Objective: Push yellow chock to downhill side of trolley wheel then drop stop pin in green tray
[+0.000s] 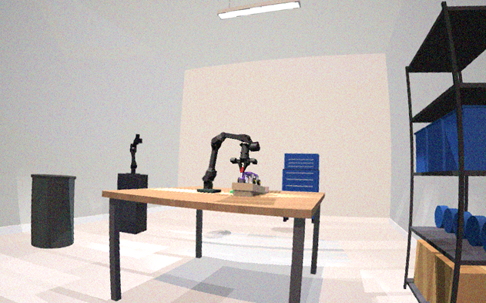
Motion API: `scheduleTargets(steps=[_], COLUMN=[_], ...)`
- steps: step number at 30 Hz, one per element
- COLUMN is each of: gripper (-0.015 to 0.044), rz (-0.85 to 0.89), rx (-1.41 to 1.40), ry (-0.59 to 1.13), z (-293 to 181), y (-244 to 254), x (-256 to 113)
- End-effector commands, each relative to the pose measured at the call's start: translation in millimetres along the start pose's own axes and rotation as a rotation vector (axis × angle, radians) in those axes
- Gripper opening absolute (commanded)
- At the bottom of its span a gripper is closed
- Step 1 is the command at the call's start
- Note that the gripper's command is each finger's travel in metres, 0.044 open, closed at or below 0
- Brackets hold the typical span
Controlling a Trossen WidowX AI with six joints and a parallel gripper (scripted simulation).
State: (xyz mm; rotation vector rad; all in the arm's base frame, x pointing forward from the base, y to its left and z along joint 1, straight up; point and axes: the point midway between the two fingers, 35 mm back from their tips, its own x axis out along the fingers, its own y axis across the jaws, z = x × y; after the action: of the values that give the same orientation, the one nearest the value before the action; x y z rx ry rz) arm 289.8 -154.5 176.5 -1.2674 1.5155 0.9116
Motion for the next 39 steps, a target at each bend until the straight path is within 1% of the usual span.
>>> scheduleTargets(steps=[1,34,39], gripper=[0.0000,0.0000,0.0000], rz=[-0.008,-0.009,-0.008], rx=[0.007,0.007,0.007], ry=[0.008,0.008,0.009], z=[-2,-8,-17], y=[-1,-3,-1], x=[-5,-16,-12])
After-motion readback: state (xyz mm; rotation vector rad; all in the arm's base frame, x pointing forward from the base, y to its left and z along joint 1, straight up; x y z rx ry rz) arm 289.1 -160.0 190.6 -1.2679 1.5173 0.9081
